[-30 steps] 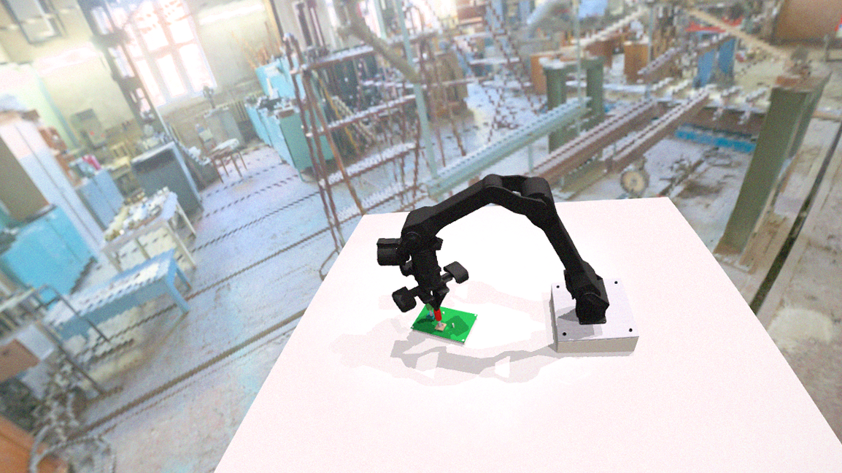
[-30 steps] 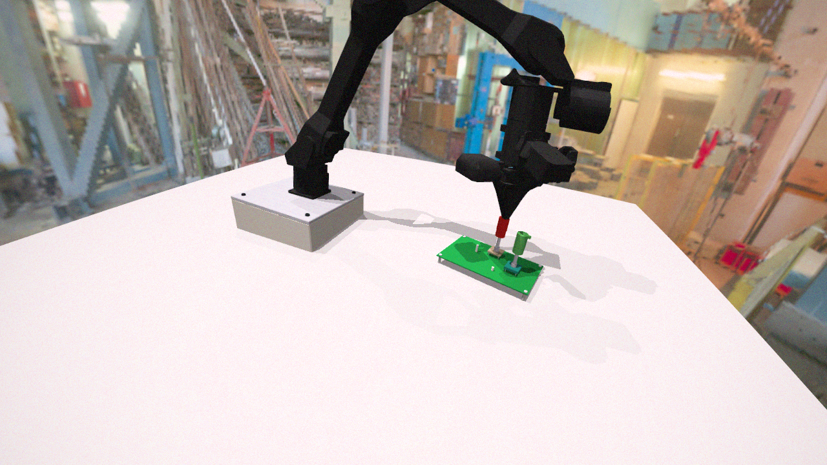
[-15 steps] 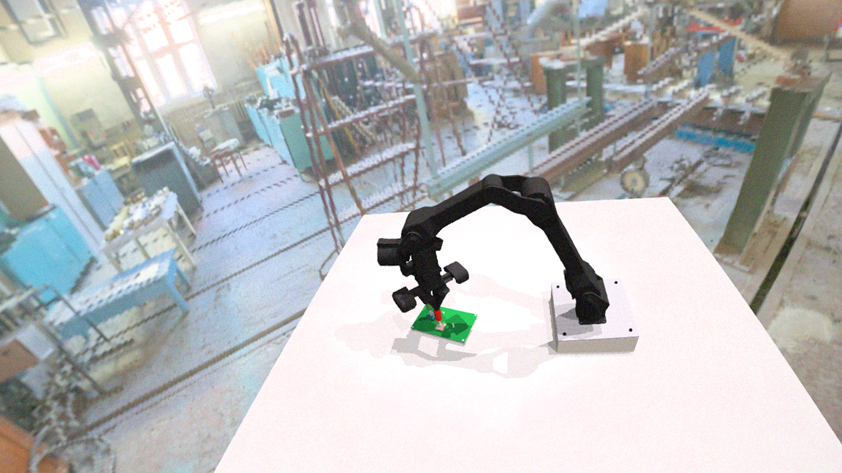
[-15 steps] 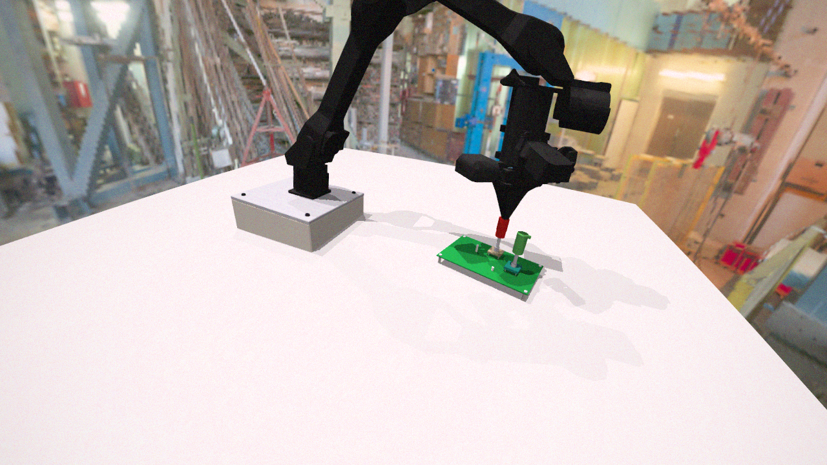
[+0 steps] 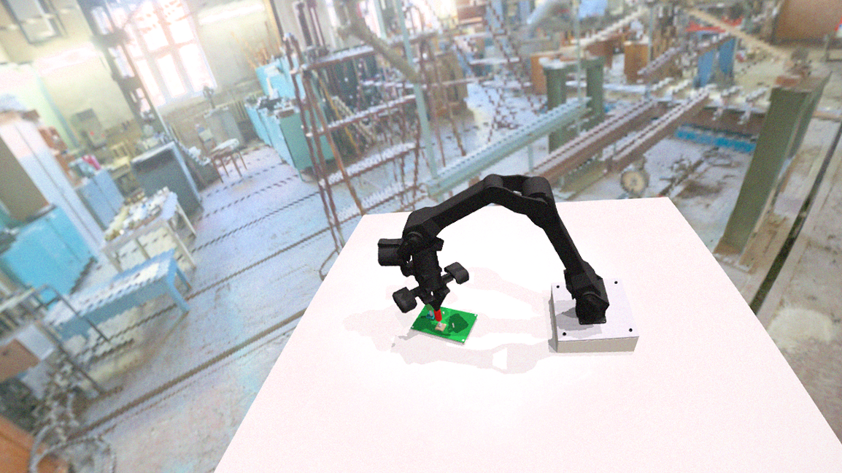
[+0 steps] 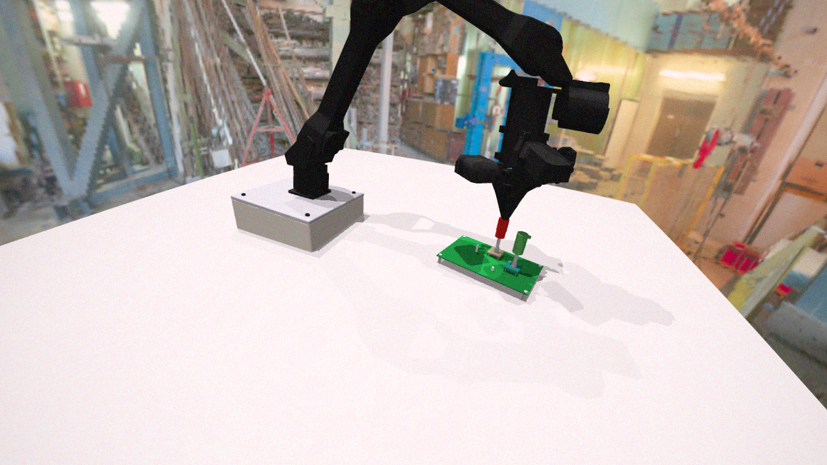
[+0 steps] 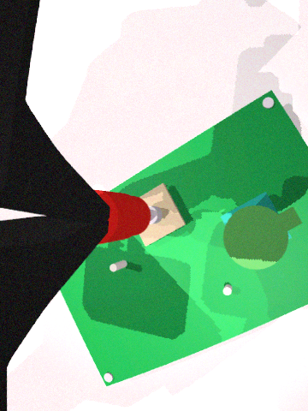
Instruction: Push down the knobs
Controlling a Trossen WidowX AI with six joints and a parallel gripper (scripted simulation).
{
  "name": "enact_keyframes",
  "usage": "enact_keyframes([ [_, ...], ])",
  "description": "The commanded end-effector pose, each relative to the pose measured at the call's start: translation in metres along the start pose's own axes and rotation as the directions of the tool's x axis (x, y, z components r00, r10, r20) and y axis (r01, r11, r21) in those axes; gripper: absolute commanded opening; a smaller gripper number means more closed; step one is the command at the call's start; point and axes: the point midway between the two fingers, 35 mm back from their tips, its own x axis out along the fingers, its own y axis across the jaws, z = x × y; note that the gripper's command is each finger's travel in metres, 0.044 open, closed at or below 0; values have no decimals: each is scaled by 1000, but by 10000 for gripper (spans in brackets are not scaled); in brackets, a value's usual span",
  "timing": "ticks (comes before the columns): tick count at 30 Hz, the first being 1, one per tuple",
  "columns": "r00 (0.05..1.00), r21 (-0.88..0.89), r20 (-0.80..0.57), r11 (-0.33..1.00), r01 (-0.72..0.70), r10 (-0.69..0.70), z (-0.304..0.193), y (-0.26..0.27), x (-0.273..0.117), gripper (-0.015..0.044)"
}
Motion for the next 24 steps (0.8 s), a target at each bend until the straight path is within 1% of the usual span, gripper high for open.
enact_keyframes([
  [1, 1000, 0, -7, 1000, 0, 0, -1, 1, 10, 0],
  [24, 1000, 0, -7, 1000, 0, 0, -1, 1, 18, 0],
])
